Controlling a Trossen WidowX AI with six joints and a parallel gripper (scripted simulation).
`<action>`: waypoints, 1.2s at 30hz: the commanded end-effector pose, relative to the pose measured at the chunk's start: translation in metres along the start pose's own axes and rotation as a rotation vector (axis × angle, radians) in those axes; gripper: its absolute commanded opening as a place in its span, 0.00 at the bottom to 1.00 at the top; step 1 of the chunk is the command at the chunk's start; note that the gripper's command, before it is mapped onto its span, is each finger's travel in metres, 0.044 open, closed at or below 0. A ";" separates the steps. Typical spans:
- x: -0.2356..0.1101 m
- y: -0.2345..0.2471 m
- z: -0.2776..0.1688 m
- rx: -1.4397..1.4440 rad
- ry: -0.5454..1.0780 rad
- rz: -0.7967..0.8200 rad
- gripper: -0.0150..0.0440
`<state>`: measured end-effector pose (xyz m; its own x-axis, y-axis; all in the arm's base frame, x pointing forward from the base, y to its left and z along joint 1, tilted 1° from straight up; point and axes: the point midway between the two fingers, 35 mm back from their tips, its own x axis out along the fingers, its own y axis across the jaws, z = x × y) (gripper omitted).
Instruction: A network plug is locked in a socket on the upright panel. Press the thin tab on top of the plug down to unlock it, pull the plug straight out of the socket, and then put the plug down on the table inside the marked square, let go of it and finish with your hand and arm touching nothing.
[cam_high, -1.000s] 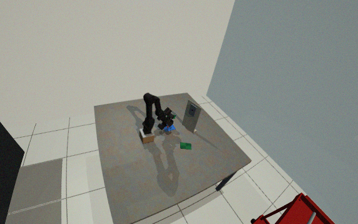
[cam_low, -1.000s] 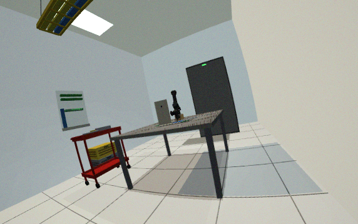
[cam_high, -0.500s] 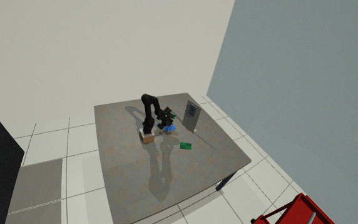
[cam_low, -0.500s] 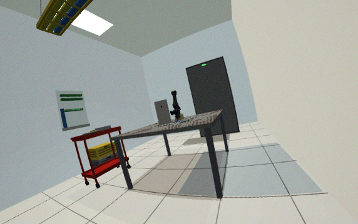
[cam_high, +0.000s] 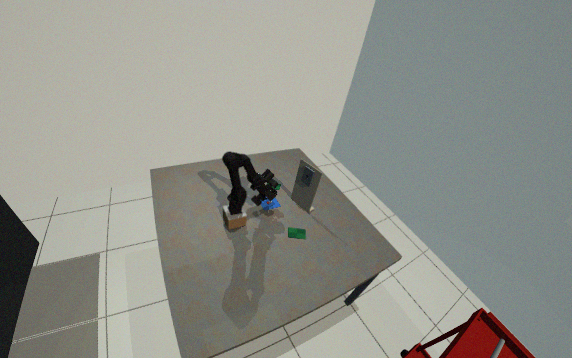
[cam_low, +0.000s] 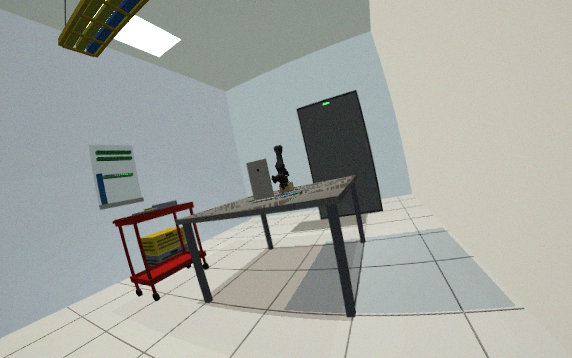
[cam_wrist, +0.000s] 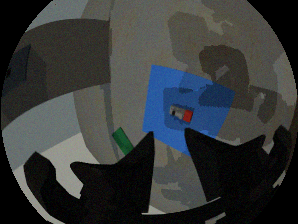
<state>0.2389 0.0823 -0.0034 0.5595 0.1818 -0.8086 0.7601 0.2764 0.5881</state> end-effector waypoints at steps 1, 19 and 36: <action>-0.004 0.005 0.001 0.006 -0.004 0.006 0.52; -0.019 0.018 0.000 0.005 -0.004 0.007 0.52; -0.036 0.027 0.000 0.005 -0.003 0.006 0.52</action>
<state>0.2395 0.0838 0.0359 0.5591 0.1835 -0.8085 0.7597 0.2770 0.5883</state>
